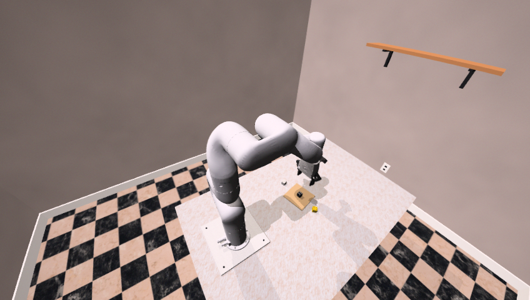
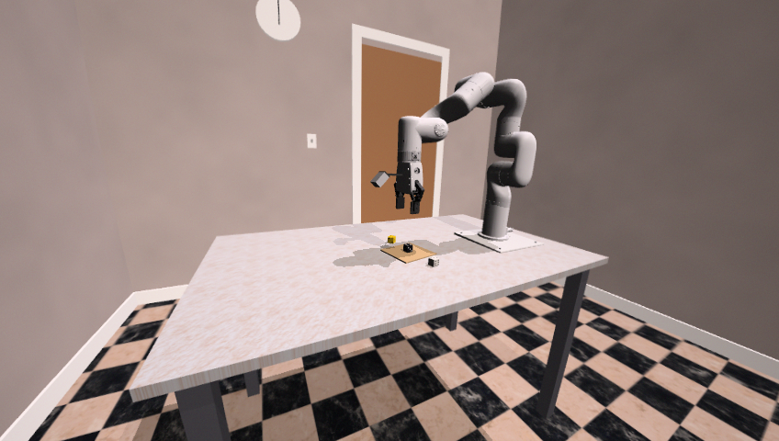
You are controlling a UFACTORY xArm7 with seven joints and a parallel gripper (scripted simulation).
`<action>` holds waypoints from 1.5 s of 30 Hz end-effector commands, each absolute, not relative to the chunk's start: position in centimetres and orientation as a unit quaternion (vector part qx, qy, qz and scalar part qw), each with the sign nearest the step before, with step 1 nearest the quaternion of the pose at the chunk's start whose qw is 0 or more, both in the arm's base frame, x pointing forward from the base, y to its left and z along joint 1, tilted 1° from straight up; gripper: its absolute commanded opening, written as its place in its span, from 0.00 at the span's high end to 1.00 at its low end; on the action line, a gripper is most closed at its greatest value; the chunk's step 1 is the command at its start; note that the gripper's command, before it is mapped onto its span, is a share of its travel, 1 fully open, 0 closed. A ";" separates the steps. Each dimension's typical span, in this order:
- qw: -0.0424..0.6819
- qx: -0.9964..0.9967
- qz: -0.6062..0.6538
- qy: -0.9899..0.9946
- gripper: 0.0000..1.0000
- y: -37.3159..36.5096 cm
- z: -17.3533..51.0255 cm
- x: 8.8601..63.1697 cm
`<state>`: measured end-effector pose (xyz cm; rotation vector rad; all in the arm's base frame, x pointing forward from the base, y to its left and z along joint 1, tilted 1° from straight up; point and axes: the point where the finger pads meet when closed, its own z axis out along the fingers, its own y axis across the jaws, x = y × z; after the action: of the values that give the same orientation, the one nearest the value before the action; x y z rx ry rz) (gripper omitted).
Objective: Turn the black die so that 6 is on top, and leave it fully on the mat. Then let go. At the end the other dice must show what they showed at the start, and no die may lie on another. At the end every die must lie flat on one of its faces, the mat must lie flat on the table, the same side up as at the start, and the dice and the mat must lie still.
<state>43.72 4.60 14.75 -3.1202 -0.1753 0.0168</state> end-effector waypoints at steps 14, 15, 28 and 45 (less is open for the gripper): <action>0.008 -0.998 0.004 -0.056 0.00 4.5 18.9 43.9; 0.008 -0.998 0.004 -0.056 0.00 4.5 18.9 43.9; 0.008 -0.998 0.004 -0.056 0.00 4.5 19.0 43.9; 0.008 -0.998 0.004 -0.056 0.00 4.5 19.0 43.9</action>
<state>43.73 4.53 18.78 -3.1202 -0.1754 0.0192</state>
